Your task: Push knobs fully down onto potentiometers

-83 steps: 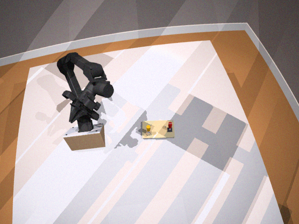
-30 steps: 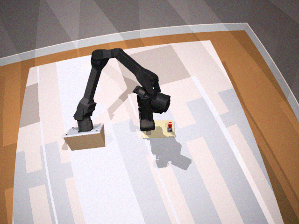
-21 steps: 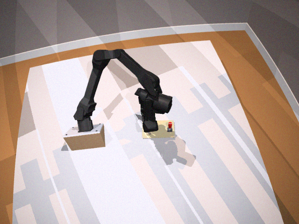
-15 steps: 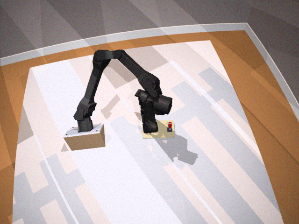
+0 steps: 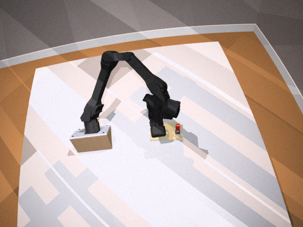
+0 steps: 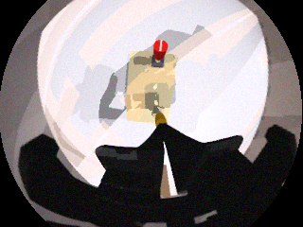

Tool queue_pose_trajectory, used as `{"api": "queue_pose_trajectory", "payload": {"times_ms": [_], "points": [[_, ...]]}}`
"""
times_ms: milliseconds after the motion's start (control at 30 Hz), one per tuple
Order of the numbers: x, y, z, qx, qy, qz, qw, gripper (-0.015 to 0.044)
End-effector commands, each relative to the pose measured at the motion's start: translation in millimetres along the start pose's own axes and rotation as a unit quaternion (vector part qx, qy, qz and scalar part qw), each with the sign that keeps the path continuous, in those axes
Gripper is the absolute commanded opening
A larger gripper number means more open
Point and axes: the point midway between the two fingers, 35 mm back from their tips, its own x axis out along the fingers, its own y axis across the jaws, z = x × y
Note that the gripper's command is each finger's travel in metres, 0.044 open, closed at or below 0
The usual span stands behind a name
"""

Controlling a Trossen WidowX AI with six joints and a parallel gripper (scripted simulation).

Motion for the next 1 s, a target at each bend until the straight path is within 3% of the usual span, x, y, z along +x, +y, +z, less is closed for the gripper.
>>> {"api": "queue_pose_trajectory", "payload": {"times_ms": [0, 967], "points": [[5.3, -0.2, -1.9, 0.005, 0.001, 0.003, 1.000, 0.0000], [9.5, -0.2, -2.0, 0.005, 0.001, 0.003, 1.000, 0.0000]]}}
